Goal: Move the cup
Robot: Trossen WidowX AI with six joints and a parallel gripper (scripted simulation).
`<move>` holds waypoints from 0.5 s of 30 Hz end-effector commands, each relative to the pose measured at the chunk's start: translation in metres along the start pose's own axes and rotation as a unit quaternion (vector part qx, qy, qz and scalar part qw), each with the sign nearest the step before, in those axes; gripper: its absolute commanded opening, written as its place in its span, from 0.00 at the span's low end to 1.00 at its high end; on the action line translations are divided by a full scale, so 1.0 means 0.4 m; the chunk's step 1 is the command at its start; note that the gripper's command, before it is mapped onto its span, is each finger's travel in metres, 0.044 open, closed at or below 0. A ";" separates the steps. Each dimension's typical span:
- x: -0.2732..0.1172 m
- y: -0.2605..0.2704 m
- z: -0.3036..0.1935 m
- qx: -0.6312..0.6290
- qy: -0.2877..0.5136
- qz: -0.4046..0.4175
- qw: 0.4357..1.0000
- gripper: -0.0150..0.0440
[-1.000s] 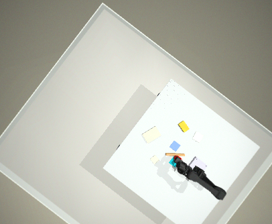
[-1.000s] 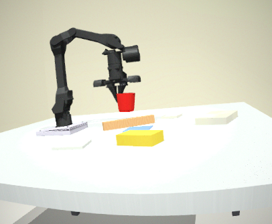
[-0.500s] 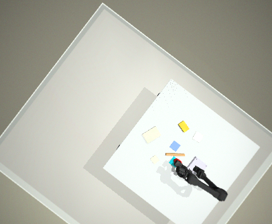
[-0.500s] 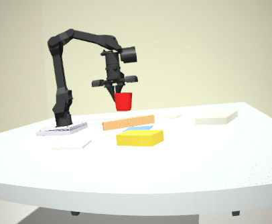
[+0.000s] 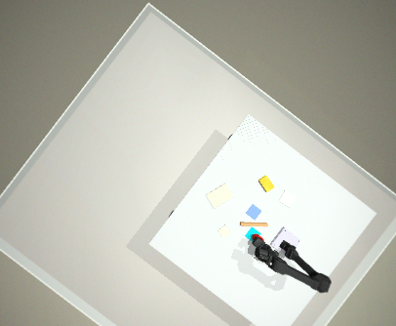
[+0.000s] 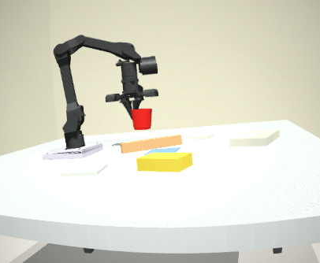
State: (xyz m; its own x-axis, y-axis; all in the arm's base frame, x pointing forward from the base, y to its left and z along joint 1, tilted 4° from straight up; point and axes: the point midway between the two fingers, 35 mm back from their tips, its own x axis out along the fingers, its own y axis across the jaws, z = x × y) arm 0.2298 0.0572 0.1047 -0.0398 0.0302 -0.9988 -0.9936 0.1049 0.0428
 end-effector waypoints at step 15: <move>0.033 0.019 0.015 0.002 -0.003 0.001 1.000 0.25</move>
State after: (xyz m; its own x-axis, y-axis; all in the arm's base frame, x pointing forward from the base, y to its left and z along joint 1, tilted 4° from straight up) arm 0.2244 0.0636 0.0977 -0.0346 0.0324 -0.9989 -0.9938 0.1043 0.0378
